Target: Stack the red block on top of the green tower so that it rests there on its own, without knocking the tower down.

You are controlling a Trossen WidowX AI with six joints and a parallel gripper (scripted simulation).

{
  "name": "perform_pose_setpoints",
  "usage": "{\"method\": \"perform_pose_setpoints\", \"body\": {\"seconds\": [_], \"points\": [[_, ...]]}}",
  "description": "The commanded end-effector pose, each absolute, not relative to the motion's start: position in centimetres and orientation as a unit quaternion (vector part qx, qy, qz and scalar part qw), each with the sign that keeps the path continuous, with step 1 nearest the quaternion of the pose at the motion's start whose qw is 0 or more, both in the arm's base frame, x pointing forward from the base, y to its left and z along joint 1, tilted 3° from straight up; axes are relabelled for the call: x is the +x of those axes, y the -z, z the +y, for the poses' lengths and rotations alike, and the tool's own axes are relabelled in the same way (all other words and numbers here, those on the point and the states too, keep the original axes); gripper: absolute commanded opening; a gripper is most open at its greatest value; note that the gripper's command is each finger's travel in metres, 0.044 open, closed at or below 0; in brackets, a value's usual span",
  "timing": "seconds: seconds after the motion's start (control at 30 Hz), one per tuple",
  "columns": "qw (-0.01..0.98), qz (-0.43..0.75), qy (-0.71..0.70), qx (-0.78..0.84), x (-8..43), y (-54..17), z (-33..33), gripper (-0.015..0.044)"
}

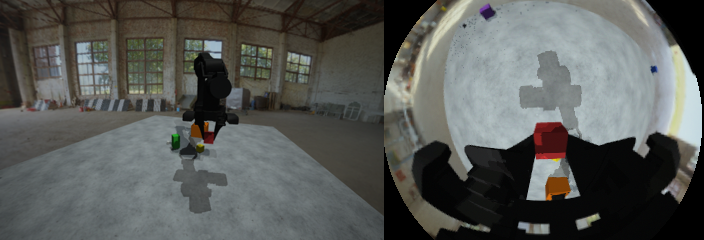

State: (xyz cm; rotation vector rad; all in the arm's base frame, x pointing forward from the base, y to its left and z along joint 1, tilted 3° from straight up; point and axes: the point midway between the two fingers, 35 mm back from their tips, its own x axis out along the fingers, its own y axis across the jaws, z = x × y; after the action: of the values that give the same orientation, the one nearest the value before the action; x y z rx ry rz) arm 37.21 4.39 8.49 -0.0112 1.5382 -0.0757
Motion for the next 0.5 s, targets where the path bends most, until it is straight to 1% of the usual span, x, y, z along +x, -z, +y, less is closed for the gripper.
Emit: {"method": "perform_pose_setpoints", "body": {"seconds": [0.0, 0.47], "points": [[0.719, 0.695, 0.034, -0.002, 37.0, -8.8, 4.0, 0.0], [0.717, 0.696, 0.036, -0.004, 31.7, -9.8, -4.3, 0.0]]}}
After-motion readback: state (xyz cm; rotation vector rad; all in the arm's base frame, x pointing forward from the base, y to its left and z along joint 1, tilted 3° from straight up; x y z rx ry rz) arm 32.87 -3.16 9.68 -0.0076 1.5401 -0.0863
